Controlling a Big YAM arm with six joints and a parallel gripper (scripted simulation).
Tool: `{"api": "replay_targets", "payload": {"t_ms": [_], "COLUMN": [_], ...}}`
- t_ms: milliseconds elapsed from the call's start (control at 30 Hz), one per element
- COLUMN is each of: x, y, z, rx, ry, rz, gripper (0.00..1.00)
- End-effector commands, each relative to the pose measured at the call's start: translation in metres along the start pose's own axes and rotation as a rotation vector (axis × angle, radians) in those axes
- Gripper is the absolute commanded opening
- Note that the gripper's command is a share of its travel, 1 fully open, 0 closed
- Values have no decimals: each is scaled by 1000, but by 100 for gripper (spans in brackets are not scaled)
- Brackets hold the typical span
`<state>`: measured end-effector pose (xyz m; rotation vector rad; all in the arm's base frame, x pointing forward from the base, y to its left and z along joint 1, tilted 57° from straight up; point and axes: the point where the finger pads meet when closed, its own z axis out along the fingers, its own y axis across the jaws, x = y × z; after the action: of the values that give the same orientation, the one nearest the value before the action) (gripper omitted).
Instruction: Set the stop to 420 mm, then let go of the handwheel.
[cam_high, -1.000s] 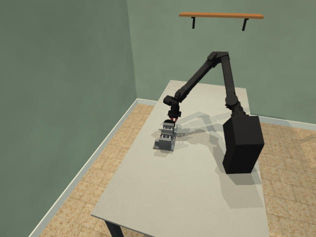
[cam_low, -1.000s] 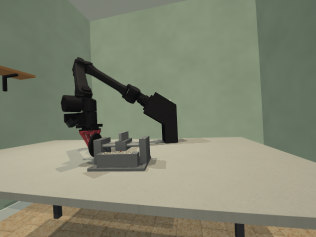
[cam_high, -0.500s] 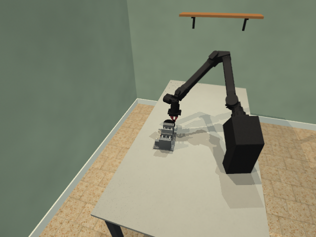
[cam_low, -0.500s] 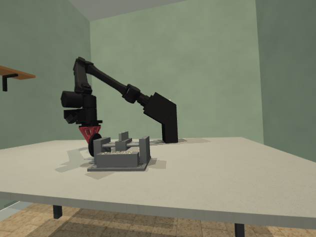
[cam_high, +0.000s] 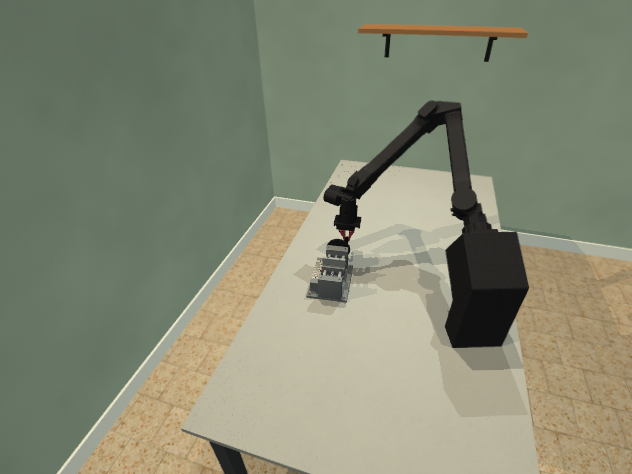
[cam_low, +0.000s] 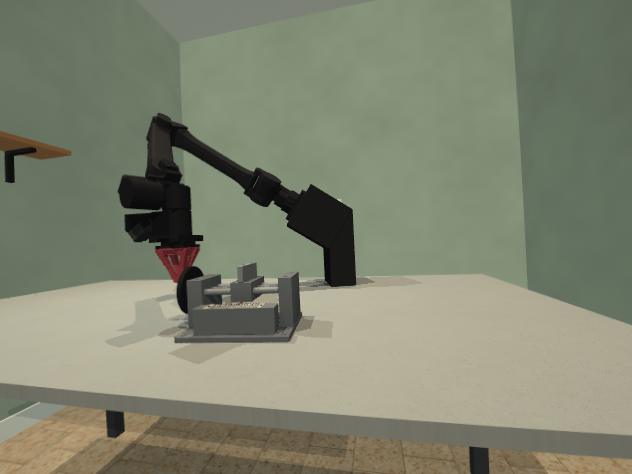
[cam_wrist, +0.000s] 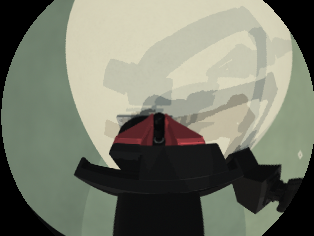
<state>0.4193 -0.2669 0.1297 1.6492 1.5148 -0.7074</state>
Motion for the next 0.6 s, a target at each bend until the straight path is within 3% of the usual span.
{"api": "replay_targets", "payload": {"t_ms": [0,133,567], "x": [-10,-4,-3], "y": [17,11,33], "z": [-26,-25,-32], "rx": [-36,-27,-28], "ry": [-11,-7,-7], "rz": [26,14,14], "gripper": [6,6,6]}}
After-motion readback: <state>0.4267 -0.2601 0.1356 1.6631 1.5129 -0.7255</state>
